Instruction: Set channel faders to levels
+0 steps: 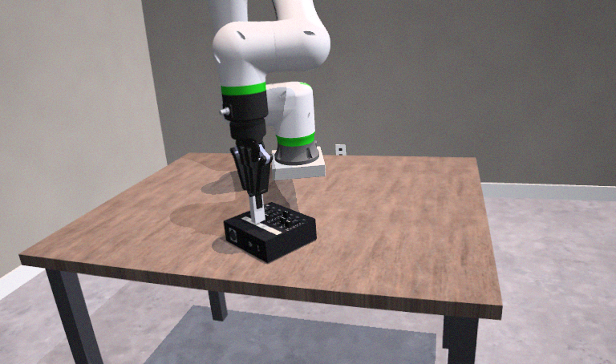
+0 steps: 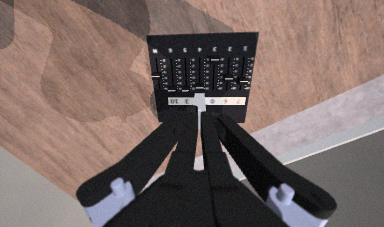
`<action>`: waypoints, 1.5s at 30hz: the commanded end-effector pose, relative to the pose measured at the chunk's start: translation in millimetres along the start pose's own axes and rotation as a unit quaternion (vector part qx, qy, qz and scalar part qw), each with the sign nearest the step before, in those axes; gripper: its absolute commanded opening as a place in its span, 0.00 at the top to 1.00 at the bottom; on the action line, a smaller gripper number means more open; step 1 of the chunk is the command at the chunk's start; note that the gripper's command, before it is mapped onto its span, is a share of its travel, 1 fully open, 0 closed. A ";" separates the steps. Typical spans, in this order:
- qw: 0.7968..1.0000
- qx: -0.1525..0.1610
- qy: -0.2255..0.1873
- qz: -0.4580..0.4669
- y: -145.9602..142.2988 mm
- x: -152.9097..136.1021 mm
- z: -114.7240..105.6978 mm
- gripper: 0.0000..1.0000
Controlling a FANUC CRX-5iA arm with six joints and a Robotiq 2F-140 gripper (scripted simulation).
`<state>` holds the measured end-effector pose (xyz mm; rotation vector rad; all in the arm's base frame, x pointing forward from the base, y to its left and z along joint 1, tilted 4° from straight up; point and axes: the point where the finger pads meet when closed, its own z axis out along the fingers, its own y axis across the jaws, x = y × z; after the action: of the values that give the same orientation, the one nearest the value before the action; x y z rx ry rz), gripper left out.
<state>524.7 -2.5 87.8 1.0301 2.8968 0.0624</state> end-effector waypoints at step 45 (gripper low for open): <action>1.000 0.000 0.000 0.000 0.1 19.0 -0.2 1.00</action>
<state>510.9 8.8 87.0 1.0300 2.8967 0.0624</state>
